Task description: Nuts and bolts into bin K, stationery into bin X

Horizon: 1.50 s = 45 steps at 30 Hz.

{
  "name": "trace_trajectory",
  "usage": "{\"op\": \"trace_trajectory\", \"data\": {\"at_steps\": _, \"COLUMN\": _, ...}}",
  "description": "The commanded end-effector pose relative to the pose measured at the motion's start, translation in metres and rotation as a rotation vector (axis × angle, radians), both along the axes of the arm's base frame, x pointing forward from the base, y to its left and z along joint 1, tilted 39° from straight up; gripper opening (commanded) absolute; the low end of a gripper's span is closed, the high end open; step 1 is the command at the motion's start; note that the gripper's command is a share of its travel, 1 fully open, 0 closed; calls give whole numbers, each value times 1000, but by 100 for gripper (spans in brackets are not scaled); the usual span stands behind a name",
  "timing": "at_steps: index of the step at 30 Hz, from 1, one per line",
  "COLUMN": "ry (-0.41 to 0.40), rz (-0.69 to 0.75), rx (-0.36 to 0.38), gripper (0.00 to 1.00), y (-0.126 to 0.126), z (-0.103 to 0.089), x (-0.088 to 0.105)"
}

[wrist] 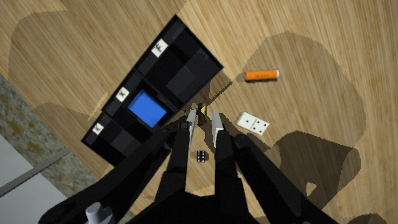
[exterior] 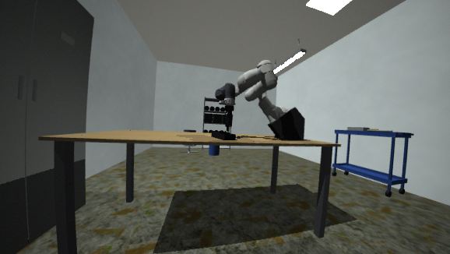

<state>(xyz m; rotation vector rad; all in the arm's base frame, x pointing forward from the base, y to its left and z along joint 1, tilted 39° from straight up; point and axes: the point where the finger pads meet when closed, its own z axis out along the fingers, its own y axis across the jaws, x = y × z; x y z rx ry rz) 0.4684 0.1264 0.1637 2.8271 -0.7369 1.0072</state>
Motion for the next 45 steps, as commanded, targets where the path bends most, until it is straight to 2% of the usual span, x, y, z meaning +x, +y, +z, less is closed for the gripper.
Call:
{"op": "trace_trajectory", "data": {"at_steps": 1, "ry": -13, "rz": 14, "rx": -8, "gripper": 18, "y": 0, "z": -2, "x": 10}}
{"op": "trace_trajectory", "data": {"at_steps": 22, "ry": -13, "rz": 14, "rx": -8, "gripper": 18, "y": -1, "z": -5, "x": 8}}
{"op": "trace_trajectory", "data": {"at_steps": 31, "ry": -13, "rz": 14, "rx": -8, "gripper": 18, "y": -4, "z": -14, "x": 15}}
{"op": "trace_trajectory", "data": {"at_steps": 44, "ry": -13, "rz": 14, "rx": -8, "gripper": 18, "y": -4, "z": -14, "x": 15}}
{"op": "trace_trajectory", "data": {"at_steps": 45, "ry": -13, "rz": 14, "rx": -8, "gripper": 6, "y": -4, "z": -14, "x": 15}}
